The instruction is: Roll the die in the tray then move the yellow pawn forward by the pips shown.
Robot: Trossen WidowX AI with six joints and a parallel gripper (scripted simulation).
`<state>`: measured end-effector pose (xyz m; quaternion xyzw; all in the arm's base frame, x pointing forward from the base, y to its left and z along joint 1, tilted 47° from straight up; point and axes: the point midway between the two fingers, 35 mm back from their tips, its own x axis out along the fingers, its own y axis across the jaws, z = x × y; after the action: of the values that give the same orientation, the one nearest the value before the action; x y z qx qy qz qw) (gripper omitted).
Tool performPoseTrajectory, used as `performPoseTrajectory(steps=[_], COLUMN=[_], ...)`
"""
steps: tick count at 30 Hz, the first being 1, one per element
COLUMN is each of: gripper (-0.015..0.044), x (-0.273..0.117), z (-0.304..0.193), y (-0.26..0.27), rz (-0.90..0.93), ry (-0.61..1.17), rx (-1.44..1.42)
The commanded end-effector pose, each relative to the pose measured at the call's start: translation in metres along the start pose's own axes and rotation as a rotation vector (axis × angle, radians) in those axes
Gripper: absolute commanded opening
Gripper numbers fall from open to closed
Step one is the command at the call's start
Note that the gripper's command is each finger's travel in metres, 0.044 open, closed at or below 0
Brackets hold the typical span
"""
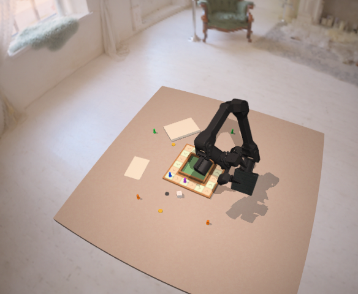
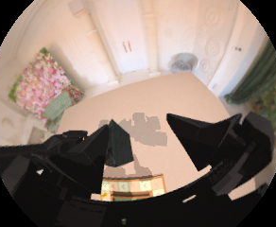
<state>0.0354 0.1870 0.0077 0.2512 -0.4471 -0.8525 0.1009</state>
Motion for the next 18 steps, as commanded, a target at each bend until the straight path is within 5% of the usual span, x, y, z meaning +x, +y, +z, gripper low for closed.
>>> performPoseTrajectory(steps=[1, 5, 18], gripper=[0.0374, 0.0275, 0.0275], x=[-0.001, -0.013, -0.061], z=[-0.002, -0.043, -0.159], y=[-0.001, -0.025, -0.079], rz=[-0.003, -0.081, -0.51], ry=[0.007, 0.139, 0.341], rx=[0.015, 0.323, 1.213])
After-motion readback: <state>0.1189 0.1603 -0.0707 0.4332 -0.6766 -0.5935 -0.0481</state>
